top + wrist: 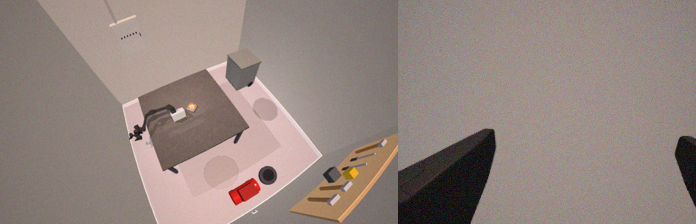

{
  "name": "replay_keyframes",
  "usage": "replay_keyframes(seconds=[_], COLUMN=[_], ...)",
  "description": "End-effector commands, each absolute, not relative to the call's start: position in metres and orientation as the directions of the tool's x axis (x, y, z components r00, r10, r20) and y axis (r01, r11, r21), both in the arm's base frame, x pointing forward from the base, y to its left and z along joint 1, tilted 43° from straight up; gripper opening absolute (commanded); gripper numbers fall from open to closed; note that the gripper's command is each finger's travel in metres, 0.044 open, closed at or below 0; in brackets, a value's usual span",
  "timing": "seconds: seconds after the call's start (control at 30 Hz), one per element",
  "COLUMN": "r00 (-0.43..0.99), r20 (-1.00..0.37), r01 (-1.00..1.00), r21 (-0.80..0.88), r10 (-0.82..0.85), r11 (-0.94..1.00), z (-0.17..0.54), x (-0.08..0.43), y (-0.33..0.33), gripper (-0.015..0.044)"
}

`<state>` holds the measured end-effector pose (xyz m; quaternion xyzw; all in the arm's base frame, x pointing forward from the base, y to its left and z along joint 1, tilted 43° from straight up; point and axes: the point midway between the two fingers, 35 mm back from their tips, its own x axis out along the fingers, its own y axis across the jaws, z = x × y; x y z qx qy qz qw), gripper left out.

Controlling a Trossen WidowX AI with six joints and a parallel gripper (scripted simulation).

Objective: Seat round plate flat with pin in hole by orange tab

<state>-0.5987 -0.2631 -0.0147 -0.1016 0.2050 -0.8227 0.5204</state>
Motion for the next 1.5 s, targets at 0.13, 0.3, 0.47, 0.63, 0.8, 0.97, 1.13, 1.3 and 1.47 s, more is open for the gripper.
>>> replay_keyframes(seconds=[0.13,0.3,0.47,0.63,0.8,0.97,1.13,1.3,1.47], r00=[-0.323,-0.268,-0.137,-0.003,0.115,0.261,0.376,0.494,0.588], r20=[-0.108,-0.146,-0.225,-0.289,-0.344,-0.417,-0.474,-0.534,-0.578], r01=[0.887,0.917,0.961,0.977,0.974,0.945,0.902,0.833,0.750], r21=[-0.381,-0.342,-0.267,-0.203,-0.146,-0.074,-0.011,0.065,0.126], r10=[-0.940,-0.952,-0.965,-0.957,-0.932,-0.871,-0.796,-0.686,-0.567], r11=[-0.261,-0.205,-0.074,0.059,0.174,0.319,0.432,0.550,0.649], z=[-0.016,-0.016,-0.018,-0.020,-0.021,-0.025,-0.026,-0.027,-0.024], x=[-0.556,-0.526,-0.455,-0.386,-0.321,-0.232,-0.156,-0.069,0.009], y=[-0.336,-0.377,-0.447,-0.493,-0.524,-0.550,-0.558,-0.553,-0.534], gripper=[0.0269,0.0137,0.0006,0.0000,0.0000,0.0000,0.0000,0.0000,0.0000])
